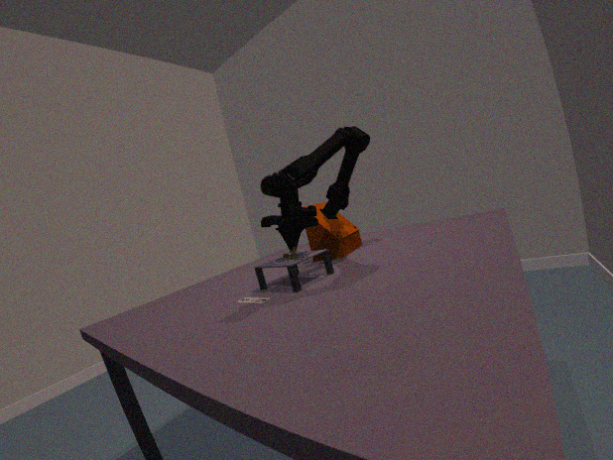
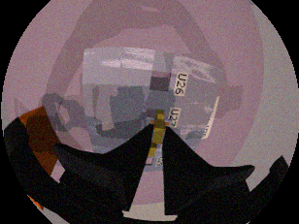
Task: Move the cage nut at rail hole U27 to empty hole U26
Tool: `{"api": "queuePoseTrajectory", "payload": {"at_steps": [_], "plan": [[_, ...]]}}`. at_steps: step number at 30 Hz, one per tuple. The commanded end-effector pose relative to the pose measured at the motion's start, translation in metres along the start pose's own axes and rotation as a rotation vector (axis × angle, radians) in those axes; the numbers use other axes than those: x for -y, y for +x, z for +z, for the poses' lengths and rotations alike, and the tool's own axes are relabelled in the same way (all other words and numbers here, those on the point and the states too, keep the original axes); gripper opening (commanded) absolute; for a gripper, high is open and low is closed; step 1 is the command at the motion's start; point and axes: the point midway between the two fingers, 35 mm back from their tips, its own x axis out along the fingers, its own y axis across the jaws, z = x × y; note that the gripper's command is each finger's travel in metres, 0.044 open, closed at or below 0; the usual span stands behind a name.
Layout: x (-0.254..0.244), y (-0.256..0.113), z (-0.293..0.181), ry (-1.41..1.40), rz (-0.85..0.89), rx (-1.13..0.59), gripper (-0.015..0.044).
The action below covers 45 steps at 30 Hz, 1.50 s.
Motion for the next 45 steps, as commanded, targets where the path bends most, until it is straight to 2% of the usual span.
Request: {"api": "queuePoseTrajectory", "payload": {"at_steps": [1, 45], "plan": [[-0.0001, -0.0002, 0.0003, -0.002, 0.003, 0.003, 0.0026], [0.0019, -0.0058, 0.0003, -0.003, 0.019, 0.002, 0.0026]]}}
